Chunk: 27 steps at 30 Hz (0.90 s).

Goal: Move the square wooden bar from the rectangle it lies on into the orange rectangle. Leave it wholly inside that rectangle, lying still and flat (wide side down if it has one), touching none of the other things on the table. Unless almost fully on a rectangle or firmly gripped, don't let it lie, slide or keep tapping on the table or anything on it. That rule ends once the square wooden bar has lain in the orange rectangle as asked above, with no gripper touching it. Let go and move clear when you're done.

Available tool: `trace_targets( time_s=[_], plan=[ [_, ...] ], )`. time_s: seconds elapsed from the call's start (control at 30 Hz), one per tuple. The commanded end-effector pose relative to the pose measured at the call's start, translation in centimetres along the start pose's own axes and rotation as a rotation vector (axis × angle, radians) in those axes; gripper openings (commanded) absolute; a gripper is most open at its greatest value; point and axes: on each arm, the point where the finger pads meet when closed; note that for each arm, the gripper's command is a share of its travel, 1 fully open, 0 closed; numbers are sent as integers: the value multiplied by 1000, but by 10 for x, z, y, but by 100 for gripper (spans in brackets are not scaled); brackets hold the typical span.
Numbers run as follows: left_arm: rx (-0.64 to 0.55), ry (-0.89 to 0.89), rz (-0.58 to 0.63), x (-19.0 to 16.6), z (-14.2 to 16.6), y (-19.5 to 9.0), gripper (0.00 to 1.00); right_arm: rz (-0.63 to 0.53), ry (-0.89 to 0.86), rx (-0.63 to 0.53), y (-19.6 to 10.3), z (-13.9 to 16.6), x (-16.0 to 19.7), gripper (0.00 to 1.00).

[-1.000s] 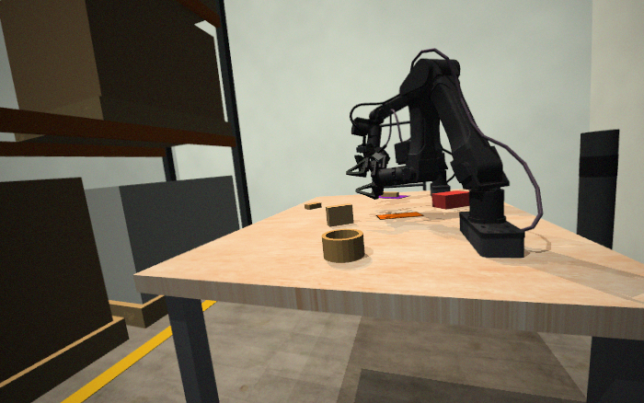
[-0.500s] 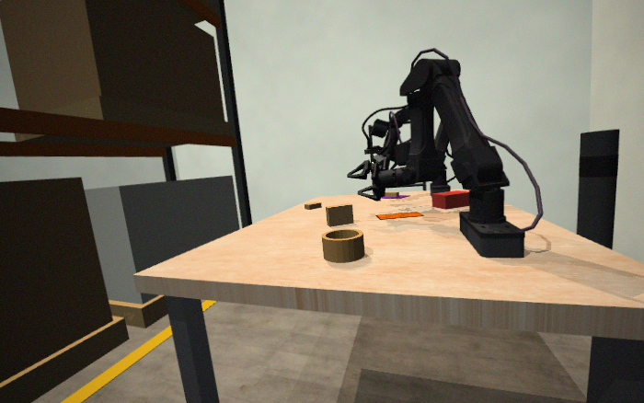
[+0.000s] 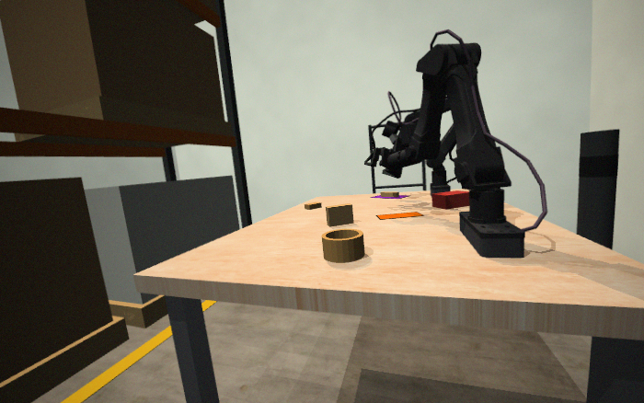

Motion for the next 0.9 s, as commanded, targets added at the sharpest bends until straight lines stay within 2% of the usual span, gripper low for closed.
trace_targets(
  time_s=[0.0, 0.13, 0.2, 0.37, 0.5, 0.57, 0.87],
  plan=[
    [-58, -130, 196, -23, -53, 5, 100, 52, 126, -22, -6, 6, -21, 100],
    [-104, -211, 334, -41, -95, -8, 100, 96, 238, -39, -8, 13, -40, 100],
    [-104, -211, 334, -41, -95, -8, 100, 96, 238, -39, -8, 13, -40, 100],
    [-151, -312, 519, -58, -151, -36, 100, 142, 395, -77, -11, 17, -66, 100],
    [-198, -351, 577, -56, -185, -52, 100, 182, 485, -104, -14, 19, -84, 100],
    [-229, -354, 564, -50, -196, -55, 100, 195, 513, -109, -15, 21, -90, 100],
    [-242, -353, 544, -44, -200, -53, 100, 209, 527, -97, -15, 26, -94, 100]
  ],
)
Point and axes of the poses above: on each arm, the point where the finger pads meet when closed, its own y axis out along the fingers, its own x axis across the jaws, z = x × y, and after that the axes turned 12 degrees about y, right-handed
